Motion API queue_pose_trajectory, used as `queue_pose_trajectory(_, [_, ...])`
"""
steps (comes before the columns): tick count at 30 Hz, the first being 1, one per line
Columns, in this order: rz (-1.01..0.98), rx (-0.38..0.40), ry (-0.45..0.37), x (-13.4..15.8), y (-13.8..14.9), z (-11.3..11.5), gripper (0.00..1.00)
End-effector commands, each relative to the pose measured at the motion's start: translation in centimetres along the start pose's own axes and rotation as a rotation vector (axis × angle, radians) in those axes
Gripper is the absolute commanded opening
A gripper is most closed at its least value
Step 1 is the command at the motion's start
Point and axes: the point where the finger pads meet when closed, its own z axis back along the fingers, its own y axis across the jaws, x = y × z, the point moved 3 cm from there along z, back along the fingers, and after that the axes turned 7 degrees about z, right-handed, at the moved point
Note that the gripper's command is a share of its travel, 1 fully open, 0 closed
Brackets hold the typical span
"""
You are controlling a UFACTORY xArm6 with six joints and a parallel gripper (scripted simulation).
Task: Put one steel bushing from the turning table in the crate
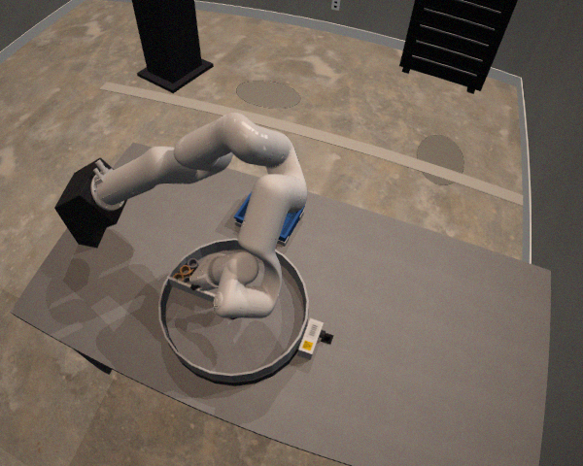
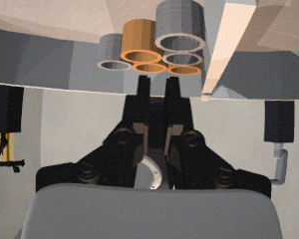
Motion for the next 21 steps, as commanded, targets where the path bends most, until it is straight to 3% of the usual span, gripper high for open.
queue_pose_trajectory(1, [0.0, 0.001, 0.001, -0.65, 0.09, -0.71, 0.1])
queue_pose_trajectory(21, [0.0, 0.001, 0.001, -1.23, 0.17, -1.4, 0.1])
